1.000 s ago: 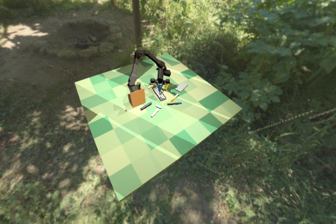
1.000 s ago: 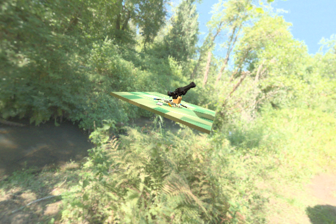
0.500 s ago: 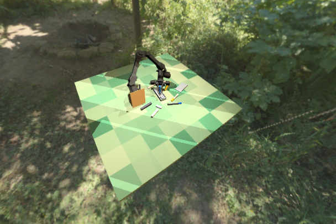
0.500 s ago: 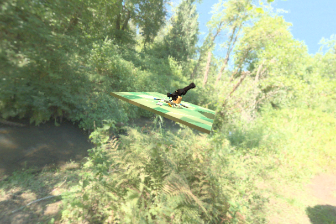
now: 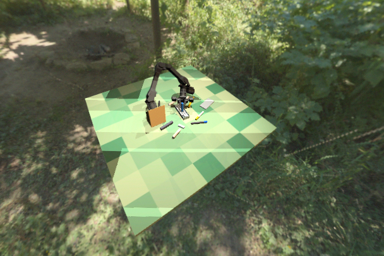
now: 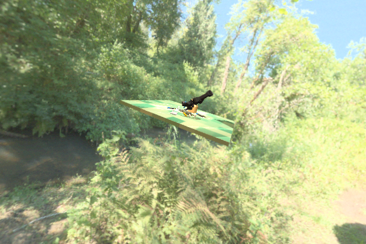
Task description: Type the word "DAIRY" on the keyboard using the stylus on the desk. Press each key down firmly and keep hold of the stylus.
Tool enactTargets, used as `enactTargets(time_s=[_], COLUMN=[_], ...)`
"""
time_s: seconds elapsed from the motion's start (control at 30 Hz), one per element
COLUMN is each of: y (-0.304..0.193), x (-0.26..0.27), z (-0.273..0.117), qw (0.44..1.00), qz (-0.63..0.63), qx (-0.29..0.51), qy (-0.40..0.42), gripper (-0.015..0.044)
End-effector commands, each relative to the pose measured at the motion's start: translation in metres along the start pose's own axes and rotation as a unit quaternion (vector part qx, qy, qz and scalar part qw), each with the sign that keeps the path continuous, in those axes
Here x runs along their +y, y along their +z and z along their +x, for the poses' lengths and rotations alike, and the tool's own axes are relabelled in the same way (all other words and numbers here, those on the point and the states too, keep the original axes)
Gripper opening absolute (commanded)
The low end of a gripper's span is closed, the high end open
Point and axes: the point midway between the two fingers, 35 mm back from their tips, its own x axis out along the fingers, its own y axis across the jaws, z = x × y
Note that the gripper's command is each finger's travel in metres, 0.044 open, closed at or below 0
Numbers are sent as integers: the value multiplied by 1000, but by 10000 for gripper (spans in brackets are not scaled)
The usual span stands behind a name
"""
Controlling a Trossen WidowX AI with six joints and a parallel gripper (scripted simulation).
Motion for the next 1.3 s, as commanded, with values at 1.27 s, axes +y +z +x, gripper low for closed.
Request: enactTargets(time_s=[1.27], y=[14], x=[0], z=[9], qw=[1000], qz=[1], qx=[-1], qy=[3], gripper=[81])
